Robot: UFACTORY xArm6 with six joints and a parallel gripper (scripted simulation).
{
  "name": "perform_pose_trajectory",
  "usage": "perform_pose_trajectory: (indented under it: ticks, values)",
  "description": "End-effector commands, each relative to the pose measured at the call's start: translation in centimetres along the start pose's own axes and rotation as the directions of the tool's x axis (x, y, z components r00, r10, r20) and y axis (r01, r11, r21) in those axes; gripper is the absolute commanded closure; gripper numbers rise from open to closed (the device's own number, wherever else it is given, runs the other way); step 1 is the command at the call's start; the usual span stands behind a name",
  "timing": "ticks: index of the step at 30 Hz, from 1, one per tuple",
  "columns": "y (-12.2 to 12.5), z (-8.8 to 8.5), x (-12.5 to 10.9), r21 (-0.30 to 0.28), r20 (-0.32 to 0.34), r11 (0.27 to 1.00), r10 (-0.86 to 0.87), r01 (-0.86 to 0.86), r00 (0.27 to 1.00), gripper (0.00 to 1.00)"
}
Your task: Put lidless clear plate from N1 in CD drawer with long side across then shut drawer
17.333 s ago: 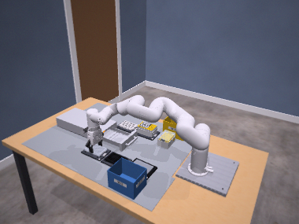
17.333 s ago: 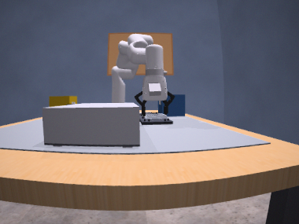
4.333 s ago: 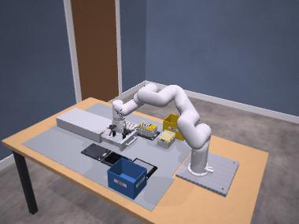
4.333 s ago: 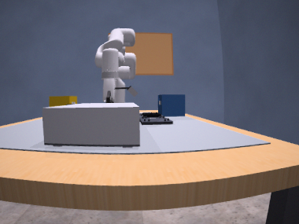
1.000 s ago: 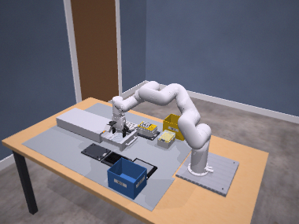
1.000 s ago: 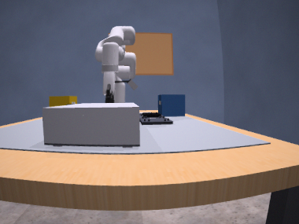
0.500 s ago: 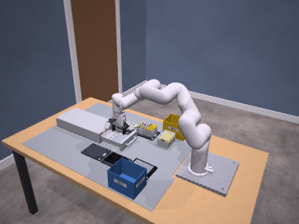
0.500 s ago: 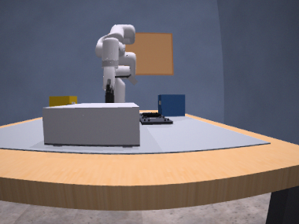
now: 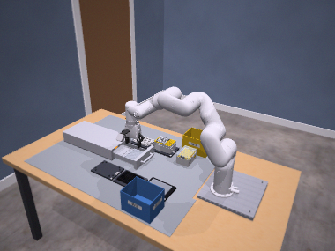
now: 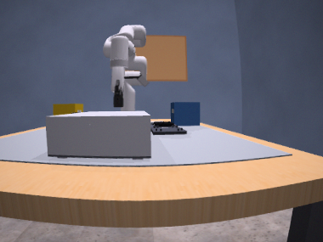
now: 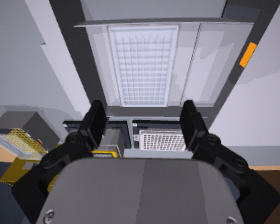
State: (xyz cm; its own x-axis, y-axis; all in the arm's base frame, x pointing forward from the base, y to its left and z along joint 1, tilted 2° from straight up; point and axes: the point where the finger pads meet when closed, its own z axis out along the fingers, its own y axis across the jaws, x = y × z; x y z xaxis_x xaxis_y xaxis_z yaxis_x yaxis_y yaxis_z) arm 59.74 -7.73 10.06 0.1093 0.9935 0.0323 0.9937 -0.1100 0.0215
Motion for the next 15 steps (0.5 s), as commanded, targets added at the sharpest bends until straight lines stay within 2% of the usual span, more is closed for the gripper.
perform_pose_trajectory:
  ticks: [1,15]
  values:
    - [0.2,-1.1,0.0,-0.006,0.0,1.0,0.0,0.0,1.0,0.0]
    - [0.2,-3.1,0.0,-0.006,0.0,1.0,0.0,0.0,1.0,0.0]
